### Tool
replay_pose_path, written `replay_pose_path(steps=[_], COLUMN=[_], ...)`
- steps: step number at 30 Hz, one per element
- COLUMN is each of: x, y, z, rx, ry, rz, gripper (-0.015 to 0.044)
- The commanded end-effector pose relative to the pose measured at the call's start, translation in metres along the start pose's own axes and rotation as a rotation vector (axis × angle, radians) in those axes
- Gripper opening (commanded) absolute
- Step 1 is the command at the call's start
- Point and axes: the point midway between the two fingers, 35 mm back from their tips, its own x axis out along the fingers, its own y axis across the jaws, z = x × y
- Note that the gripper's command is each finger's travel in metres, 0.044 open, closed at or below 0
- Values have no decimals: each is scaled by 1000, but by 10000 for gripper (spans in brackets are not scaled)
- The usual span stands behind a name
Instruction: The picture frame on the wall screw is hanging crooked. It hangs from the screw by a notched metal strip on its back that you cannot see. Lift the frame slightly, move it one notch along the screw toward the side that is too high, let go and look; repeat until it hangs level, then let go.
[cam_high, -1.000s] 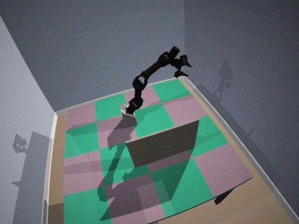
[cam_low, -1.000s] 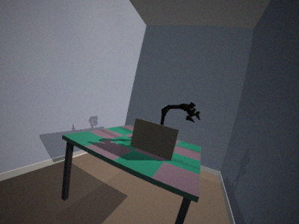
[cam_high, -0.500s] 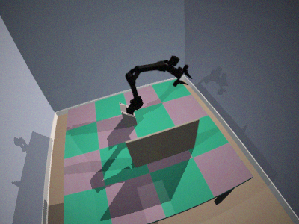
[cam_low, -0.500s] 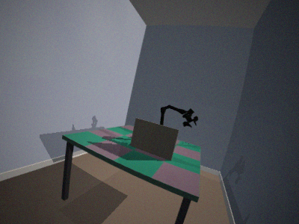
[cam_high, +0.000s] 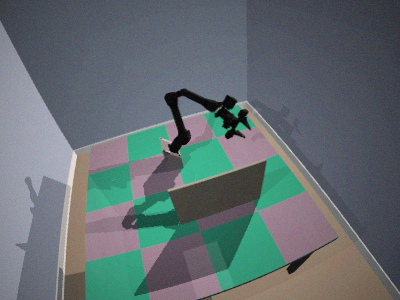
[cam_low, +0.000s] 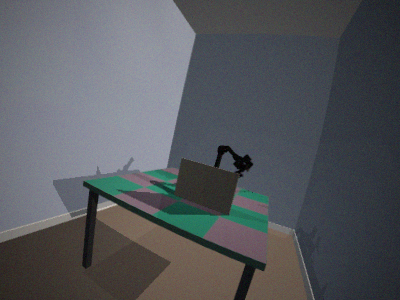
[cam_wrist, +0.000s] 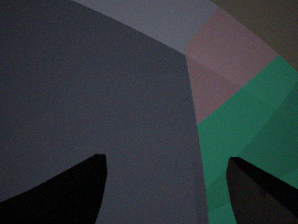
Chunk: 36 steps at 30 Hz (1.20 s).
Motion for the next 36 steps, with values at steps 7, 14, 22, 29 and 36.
replay_pose_path(steps=[7, 14, 22, 29, 36], x=[7, -18, -46, -46, -46], y=[-66, -117, -149, -149, -149], z=[95, 168, 208, 208, 208], rx=[344, 607, 779, 779, 779], ry=[-234, -400, -497, -497, -497], rz=[65, 162, 254, 254, 254], gripper=[260, 260, 260, 260, 260])
